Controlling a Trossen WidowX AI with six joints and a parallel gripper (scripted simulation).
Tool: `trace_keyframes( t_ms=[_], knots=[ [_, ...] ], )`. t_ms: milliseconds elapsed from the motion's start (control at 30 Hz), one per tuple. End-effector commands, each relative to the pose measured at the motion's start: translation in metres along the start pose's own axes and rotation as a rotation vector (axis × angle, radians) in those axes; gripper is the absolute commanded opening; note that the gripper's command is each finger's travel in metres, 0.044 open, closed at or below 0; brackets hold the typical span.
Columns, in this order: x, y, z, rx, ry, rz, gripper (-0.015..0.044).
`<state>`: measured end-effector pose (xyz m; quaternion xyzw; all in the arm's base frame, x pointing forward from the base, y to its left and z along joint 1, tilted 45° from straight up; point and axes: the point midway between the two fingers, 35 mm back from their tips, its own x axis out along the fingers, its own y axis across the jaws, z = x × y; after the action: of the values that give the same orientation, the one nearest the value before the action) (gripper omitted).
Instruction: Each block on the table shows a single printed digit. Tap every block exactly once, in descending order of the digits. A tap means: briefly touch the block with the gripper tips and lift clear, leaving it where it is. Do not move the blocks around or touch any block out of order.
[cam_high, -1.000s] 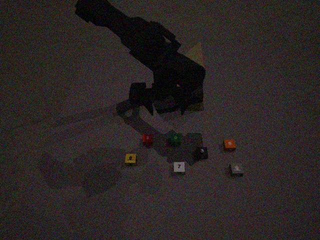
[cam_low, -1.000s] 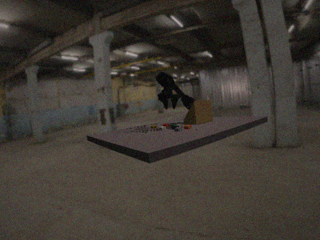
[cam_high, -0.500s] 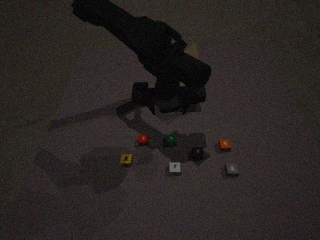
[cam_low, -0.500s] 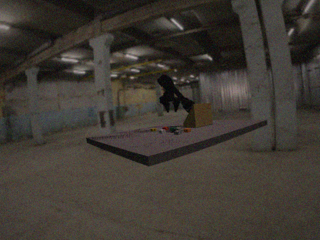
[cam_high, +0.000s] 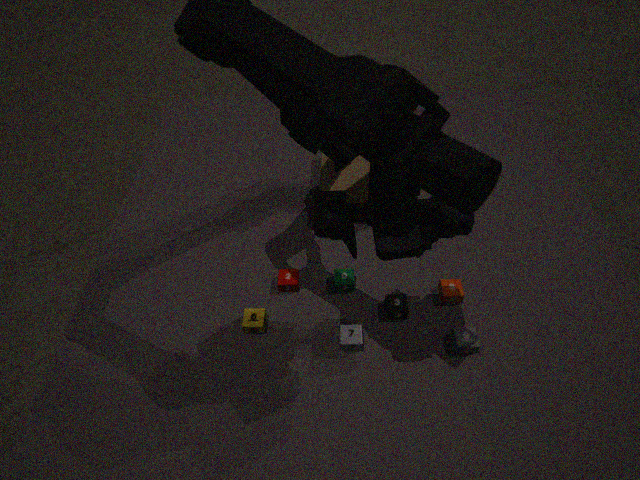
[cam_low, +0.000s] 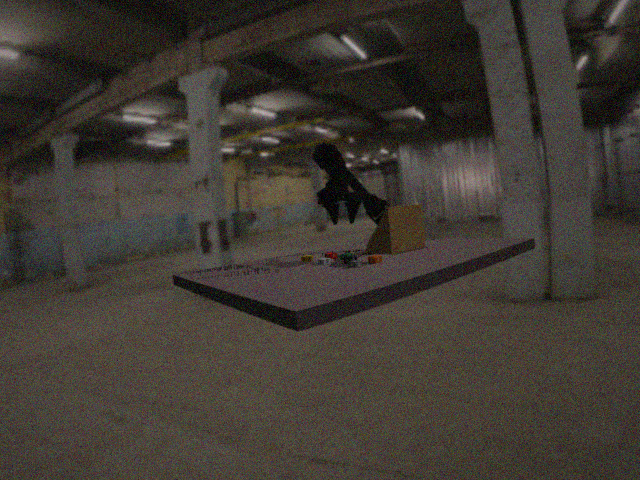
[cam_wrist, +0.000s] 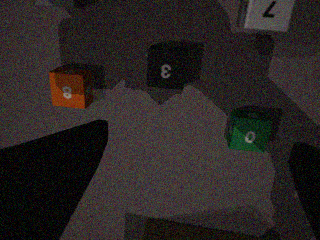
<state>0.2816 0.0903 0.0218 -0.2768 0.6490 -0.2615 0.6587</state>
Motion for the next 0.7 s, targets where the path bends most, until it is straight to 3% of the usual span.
trace_keyframes(
  t_ms=[0,667],
  knots=[
    [0.003,0.014,0.008,0.001,0.006,0.0,0.04],
    [0.002,0.025,0.007,0.003,0.005,0.001,0.04]
  ],
)
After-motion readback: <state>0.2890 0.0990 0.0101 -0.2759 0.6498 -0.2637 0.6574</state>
